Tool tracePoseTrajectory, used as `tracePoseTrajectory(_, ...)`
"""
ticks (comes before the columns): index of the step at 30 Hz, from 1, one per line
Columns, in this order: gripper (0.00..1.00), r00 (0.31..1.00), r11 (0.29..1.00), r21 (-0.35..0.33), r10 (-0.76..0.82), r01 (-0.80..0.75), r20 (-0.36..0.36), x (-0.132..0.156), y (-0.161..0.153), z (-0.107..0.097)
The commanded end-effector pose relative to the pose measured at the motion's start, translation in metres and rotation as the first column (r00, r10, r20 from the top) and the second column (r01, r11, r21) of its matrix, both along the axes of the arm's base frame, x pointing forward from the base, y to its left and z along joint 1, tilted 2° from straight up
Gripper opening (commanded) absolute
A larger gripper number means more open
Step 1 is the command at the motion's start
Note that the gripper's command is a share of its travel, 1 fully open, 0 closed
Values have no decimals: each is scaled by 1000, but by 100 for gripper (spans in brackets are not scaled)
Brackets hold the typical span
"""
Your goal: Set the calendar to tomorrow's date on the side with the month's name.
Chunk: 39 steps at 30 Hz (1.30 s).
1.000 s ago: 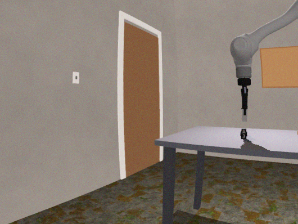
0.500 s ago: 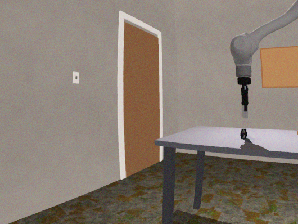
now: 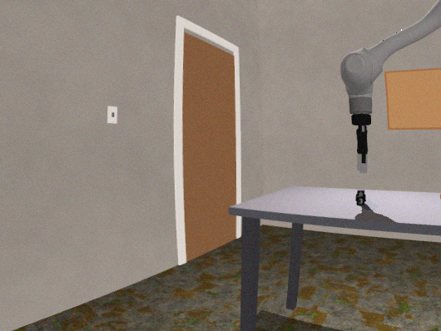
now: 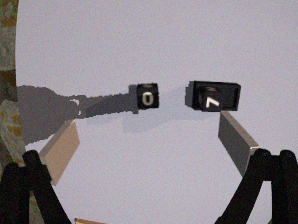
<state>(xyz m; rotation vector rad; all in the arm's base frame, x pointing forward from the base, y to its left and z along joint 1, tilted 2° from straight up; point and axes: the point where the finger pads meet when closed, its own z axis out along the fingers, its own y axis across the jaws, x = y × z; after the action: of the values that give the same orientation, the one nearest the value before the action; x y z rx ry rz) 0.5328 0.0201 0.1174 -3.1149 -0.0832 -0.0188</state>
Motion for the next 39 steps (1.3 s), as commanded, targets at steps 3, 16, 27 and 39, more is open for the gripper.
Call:
tracePoseTrajectory(3, 100, 999, 999, 0, 40, -40, 1, 0, 0, 0)
tracePoseTrajectory(16, 100, 874, 874, -9, 485, -485, 11, 0, 0, -2)
tracePoseTrajectory(27, 100, 658, 658, -17, 753, -753, 16, 0, 0, -3)
tracePoseTrajectory(39, 100, 320, 321, -28, 947, -947, 17, 0, 0, -4)
